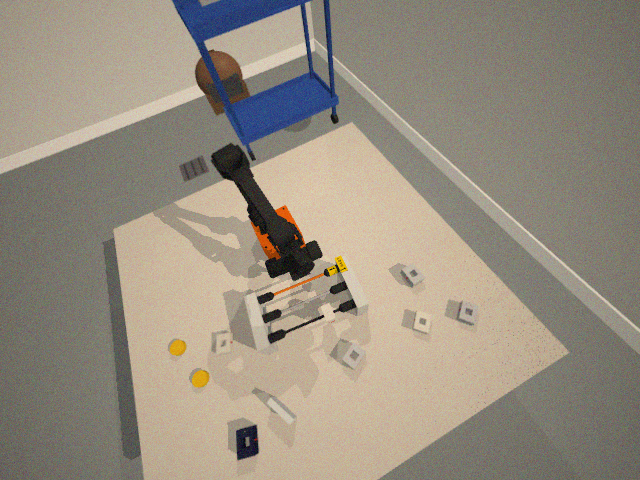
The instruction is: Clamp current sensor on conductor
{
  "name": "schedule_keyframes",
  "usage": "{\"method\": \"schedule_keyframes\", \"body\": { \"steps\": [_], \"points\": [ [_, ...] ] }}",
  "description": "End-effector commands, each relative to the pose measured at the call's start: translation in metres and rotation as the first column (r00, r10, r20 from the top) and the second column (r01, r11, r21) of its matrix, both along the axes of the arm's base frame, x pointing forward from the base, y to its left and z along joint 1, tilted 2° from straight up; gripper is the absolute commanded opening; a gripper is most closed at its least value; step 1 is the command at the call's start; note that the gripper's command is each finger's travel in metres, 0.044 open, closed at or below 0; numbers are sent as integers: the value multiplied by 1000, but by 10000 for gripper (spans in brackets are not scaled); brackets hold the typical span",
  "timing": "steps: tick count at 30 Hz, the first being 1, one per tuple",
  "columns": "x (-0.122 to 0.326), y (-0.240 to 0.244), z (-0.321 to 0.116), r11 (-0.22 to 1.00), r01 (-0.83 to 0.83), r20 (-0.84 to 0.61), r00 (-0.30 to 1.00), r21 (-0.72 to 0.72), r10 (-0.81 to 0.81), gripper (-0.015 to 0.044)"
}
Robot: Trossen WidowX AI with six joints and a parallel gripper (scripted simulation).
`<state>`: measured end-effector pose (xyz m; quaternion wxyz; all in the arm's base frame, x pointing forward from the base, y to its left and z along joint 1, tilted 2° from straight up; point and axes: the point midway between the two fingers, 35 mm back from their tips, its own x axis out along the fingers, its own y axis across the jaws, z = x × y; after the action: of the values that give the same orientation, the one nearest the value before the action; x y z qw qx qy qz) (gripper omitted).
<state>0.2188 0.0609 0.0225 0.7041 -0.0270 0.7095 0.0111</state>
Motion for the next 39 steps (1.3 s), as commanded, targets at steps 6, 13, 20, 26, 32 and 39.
{"method": "schedule_keyframes", "body": {
  "steps": [6, 13, 20, 26, 32, 39],
  "points": [
    [0, 1, 61, 1000, 0, 11, 1000, 2, -1, 0],
    [-5, 0, 83, 1000, 0, 9, 1000, 1, 0, 0],
    [0, 0, 83, 988, 156, 13, 988, 1, -156, 0],
    [8, 1, 82, 932, 362, 18, 932, 3, -362, 0],
    [16, 1, 81, 834, 551, 22, 834, 7, -551, 0],
    [26, 1, 80, 672, 740, 27, 672, 11, -740, 0]
  ]
}}
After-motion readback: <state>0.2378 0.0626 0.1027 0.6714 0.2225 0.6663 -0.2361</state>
